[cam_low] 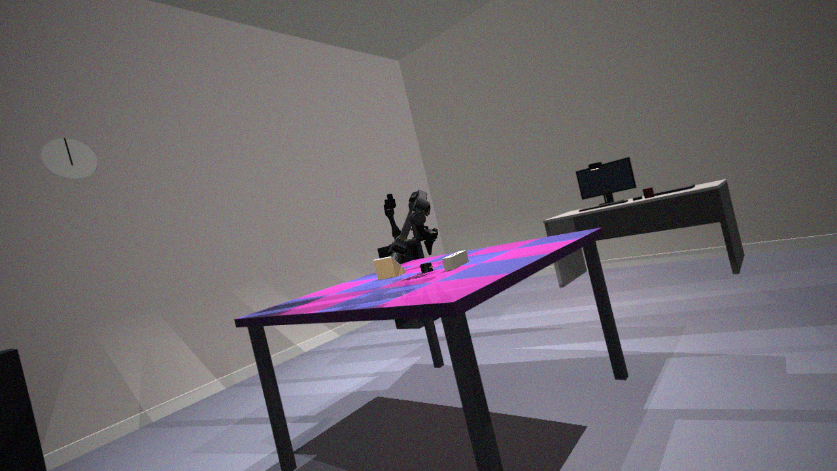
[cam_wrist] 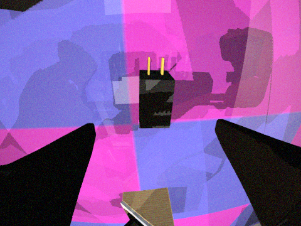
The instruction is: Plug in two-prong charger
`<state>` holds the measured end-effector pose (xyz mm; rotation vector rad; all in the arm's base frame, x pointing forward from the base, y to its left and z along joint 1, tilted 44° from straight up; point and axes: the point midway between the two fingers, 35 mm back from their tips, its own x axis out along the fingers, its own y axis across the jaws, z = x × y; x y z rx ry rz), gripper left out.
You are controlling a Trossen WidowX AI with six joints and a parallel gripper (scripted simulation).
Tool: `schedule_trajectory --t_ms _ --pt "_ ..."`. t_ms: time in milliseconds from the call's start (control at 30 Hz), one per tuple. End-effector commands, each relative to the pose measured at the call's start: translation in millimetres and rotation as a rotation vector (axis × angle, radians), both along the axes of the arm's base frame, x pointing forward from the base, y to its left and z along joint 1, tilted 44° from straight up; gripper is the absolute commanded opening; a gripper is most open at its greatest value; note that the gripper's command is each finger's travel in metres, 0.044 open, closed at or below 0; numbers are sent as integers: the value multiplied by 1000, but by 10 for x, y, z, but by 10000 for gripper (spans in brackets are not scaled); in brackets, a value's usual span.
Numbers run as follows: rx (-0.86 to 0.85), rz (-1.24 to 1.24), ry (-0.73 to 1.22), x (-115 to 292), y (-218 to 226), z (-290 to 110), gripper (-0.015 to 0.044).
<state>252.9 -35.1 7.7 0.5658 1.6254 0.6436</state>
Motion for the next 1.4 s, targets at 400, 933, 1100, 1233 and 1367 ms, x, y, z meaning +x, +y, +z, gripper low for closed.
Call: schedule_trajectory --t_ms 400,933,1100,1233,1367 --pt "-4 -11 25 -24 99 -121 440" --pt "-5 -11 25 -31 246 -284 440" --pt "-4 -11 25 -38 301 -343 440" --pt "-4 -11 25 -45 346 -388 440" --pt "-3 -11 25 -54 391 -433 440"
